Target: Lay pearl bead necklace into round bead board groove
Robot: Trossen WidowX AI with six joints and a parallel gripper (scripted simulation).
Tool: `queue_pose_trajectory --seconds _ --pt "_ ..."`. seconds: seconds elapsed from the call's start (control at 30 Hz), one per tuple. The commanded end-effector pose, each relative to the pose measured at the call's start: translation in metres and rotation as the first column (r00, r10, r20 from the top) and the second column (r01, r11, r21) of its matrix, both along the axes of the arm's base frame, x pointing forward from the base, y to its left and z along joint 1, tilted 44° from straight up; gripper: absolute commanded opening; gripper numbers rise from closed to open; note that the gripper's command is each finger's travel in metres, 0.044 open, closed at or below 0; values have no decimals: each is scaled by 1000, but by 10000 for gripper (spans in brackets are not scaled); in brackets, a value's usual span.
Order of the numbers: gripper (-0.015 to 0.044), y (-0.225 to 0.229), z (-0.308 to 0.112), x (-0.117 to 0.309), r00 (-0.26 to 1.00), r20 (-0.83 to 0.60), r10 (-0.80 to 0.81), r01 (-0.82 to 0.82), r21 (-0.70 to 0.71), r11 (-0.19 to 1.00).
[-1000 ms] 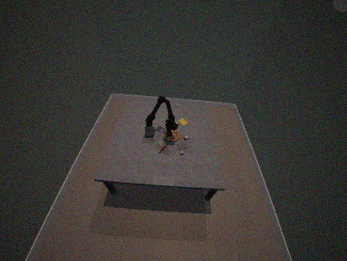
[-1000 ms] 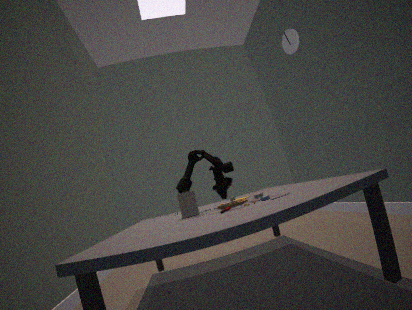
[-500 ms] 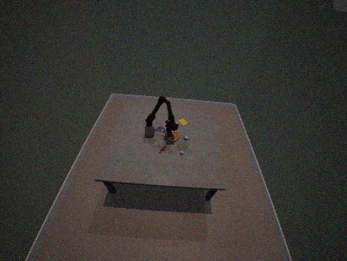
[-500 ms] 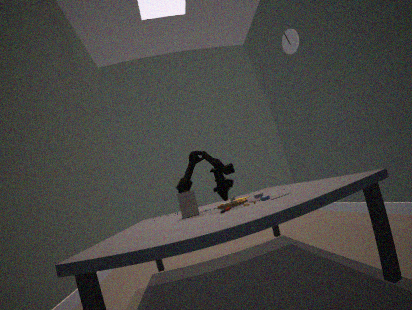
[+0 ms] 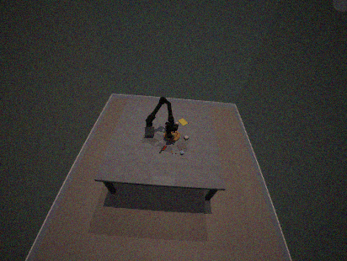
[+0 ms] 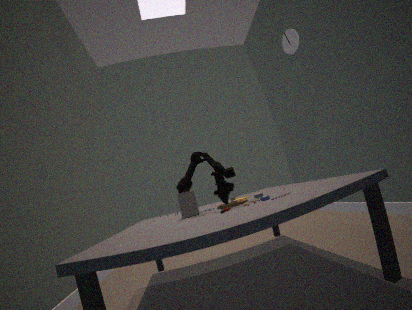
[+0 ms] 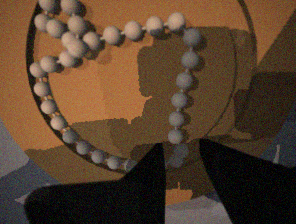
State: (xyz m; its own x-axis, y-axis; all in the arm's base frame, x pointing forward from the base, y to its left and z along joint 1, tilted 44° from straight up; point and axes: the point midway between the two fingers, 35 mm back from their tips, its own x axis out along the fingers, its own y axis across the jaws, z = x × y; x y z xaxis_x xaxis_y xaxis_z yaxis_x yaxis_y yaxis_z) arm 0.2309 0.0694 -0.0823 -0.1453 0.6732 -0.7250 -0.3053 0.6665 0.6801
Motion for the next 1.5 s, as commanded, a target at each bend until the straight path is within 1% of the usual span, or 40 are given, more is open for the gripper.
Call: queue_pose_trajectory --seconds 0.0,0.03,0.17,0.2,1.13,1.47 --pt "120 1 -2 -2 1000 -14 -7 7 3 1000" --pt "120 1 -2 -2 1000 -14 -7 7 3 1000" --pt "15 0 -1 -1 1000 -2 -1 1 0 1000" --pt "0 0 -1 -1 1000 -2 -1 1 0 1000" --pt "0 0 -1 -1 1000 -2 -1 1 0 1000" --pt "0 -9 -1 -4 1000 -14 -7 7 2 1000"
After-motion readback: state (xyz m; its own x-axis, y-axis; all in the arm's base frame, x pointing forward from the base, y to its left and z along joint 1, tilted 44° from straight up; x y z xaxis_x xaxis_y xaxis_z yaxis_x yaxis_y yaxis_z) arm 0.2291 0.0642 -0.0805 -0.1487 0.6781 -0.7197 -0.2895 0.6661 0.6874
